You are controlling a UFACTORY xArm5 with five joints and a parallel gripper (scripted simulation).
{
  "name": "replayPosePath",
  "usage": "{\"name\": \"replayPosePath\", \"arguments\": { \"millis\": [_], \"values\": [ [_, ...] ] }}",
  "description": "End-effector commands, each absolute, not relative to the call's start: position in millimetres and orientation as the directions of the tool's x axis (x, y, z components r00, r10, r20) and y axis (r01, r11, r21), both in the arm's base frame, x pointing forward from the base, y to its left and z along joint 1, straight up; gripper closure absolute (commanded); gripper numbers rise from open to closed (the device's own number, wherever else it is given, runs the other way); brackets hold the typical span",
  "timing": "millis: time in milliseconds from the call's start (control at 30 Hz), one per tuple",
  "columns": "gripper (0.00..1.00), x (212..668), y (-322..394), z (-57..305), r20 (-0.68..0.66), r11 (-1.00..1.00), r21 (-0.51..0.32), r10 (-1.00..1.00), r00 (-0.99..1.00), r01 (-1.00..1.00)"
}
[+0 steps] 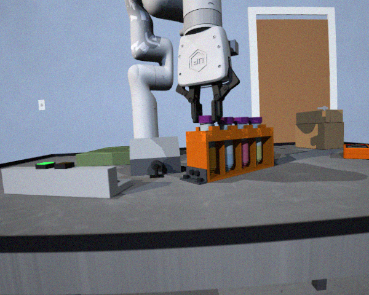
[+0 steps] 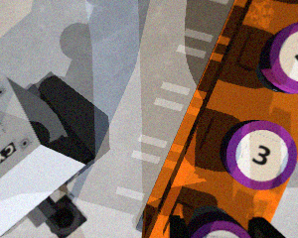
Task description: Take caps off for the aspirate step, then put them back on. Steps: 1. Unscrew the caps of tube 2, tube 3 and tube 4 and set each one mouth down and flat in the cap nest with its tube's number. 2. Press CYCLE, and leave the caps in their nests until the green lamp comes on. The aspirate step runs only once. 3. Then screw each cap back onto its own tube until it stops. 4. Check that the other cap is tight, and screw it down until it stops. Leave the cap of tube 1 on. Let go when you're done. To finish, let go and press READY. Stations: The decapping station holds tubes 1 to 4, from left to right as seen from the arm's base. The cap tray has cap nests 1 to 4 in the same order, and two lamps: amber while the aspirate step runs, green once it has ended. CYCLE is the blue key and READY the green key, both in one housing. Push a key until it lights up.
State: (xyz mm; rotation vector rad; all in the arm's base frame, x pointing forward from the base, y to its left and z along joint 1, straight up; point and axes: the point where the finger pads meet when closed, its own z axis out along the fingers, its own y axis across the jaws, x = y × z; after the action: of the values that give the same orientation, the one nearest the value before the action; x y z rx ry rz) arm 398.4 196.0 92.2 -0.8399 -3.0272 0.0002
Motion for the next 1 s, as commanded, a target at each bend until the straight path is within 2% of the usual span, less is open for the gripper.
{"name": "replayPosePath", "arguments": {
  "millis": [0, 433, 967],
  "values": [
    [1.00, 399.4, 196.5, 93.3, 0.000, 0.857, 0.003, 0.515, -0.857, 0.515],
    [1.00, 399.4, 196.5, 93.2, 0.000, 0.821, 0.003, 0.571, -0.821, 0.571],
    [1.00, 399.4, 196.5, 92.5, 0.001, 0.446, 0.003, 0.895, -0.446, 0.895]
  ]
}}
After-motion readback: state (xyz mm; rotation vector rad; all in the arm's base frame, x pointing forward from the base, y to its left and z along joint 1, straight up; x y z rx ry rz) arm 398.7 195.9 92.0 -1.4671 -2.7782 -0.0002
